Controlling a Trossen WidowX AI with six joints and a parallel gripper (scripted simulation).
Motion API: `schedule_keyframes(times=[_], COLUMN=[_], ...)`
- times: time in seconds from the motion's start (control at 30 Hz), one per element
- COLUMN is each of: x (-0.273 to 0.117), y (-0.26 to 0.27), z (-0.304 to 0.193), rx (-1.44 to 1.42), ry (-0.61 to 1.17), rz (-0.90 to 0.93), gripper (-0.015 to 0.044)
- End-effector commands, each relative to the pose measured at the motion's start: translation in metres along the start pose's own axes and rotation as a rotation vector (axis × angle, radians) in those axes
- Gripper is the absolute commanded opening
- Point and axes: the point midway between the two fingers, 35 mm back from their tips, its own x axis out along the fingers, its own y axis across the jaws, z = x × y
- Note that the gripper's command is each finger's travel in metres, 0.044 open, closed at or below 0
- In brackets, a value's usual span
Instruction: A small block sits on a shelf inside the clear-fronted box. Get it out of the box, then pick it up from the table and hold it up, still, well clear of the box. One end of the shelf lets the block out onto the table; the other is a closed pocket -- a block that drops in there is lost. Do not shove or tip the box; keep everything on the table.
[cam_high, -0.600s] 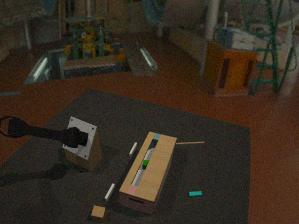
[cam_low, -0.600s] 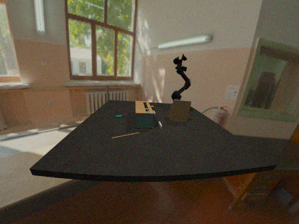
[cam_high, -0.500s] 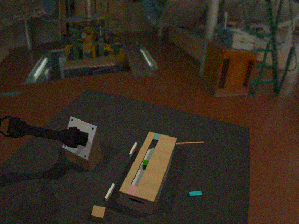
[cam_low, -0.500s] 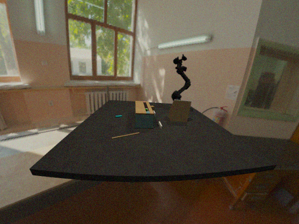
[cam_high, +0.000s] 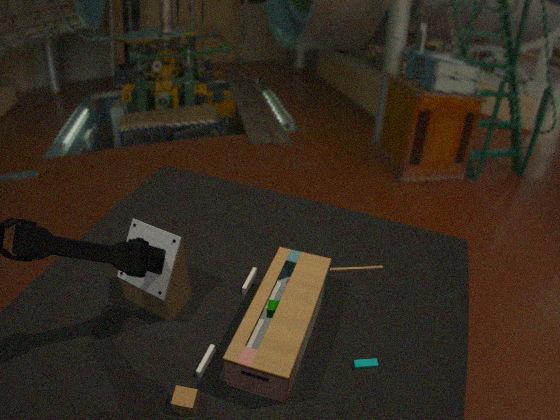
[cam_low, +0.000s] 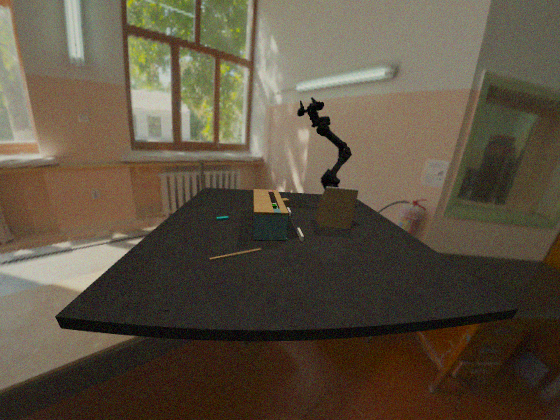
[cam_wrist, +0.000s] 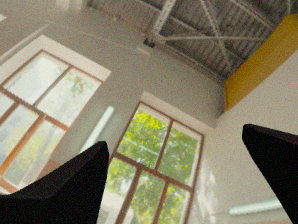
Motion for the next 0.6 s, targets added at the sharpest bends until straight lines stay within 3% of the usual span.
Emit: schedule_keyframes(times=[0.0, 0.3, 0.57], x=[0.003, -0.017, -0.071], y=[0.069, 0.203, 0.311], z=[0.018, 0.066, 0.117], rx=[0.296, 0.87, 1.315], ry=[0.001, 0.14, 0.453], rz=[0.185, 0.571, 0.908], gripper=[0.04, 0.04, 0.04])
